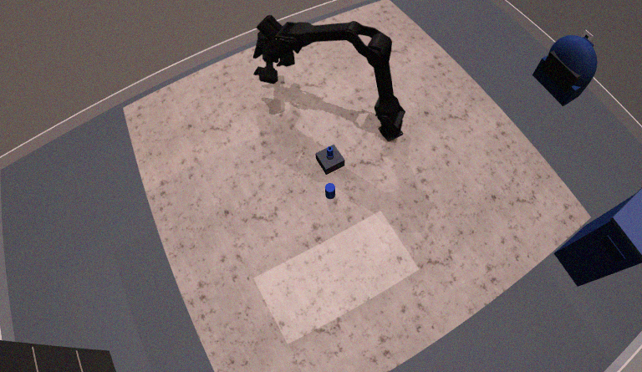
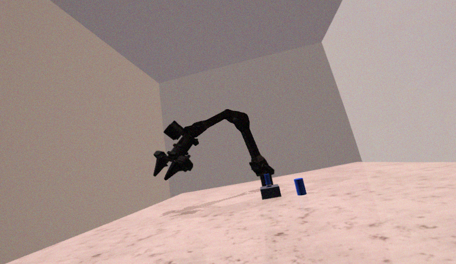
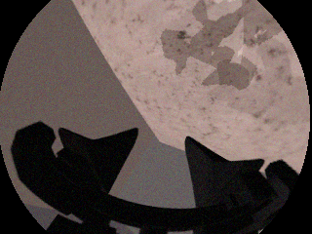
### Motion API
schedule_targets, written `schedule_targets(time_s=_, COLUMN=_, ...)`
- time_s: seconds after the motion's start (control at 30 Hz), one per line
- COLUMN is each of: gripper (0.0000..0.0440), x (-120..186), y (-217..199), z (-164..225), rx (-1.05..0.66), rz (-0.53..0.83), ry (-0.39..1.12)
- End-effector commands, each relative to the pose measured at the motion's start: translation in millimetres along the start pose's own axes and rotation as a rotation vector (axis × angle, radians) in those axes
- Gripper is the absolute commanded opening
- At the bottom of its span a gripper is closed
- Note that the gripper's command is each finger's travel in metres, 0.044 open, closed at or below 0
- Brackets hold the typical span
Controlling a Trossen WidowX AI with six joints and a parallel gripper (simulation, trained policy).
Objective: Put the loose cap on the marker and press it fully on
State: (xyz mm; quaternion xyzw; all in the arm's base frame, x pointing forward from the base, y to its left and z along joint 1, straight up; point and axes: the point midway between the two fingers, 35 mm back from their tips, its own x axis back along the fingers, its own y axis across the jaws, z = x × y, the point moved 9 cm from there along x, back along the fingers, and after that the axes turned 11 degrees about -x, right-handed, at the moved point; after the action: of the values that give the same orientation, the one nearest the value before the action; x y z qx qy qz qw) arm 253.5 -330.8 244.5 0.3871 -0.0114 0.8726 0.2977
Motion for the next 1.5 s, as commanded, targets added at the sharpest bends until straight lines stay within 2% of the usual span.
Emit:
schedule_targets(time_s=0.0, gripper=0.0309, x=-1.6, y=-10.4, z=5.0, rx=-0.001, rz=0.017, ry=-0.012)
schedule_targets(time_s=0.73, gripper=0.0312, x=-1.0, y=-92.3, z=28.3, rx=0.039, rz=0.143, ry=-0.097)
schedule_targets(time_s=1.47, gripper=0.0318, x=14.3, y=-176.5, z=38.1, rx=0.099, rz=0.246, ry=-0.2)
